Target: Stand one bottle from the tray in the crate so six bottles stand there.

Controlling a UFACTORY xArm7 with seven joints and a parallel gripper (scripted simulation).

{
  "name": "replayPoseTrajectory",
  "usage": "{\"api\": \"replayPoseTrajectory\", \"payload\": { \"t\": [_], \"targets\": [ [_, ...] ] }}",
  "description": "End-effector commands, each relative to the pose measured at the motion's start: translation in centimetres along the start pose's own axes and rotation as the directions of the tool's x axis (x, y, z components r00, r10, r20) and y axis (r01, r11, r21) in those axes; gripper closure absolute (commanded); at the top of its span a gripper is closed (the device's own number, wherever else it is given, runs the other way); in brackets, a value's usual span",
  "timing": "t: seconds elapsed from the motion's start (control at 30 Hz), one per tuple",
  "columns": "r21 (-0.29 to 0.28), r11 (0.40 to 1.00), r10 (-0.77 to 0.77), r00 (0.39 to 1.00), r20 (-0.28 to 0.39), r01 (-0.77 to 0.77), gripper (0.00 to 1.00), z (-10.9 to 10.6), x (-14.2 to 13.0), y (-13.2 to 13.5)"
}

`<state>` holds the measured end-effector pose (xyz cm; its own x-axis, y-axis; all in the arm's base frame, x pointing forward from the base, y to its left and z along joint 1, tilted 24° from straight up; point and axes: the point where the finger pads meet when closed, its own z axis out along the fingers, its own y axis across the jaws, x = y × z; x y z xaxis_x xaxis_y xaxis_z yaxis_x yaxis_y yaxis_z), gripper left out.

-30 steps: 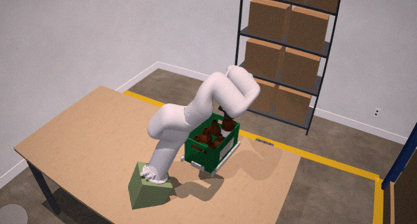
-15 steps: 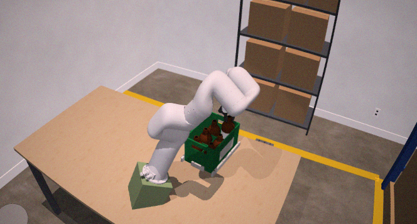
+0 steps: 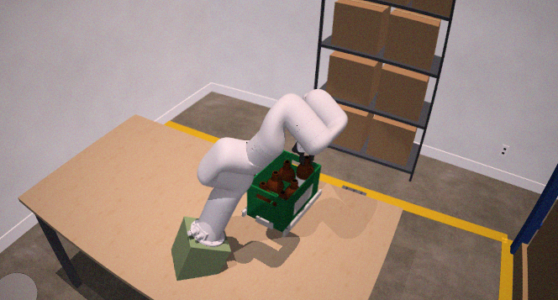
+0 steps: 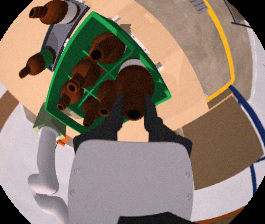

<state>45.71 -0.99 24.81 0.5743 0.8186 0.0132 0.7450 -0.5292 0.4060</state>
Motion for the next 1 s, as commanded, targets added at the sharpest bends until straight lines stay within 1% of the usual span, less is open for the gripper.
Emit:
{"api": "replayPoseTrajectory", "payload": {
  "t": [0.0, 0.67, 0.97],
  "targets": [
    [-0.002, 1.000, 0.000, 1.000, -0.003, 0.000, 1.00, -0.10, 0.11, 0.08],
    [-0.002, 1.000, 0.000, 1.000, -0.003, 0.000, 1.00, -0.06, 0.11, 0.08],
    [-0.002, 1.000, 0.000, 1.000, -0.003, 0.000, 1.00, 0.33, 0.11, 0.08]
  ]
}}
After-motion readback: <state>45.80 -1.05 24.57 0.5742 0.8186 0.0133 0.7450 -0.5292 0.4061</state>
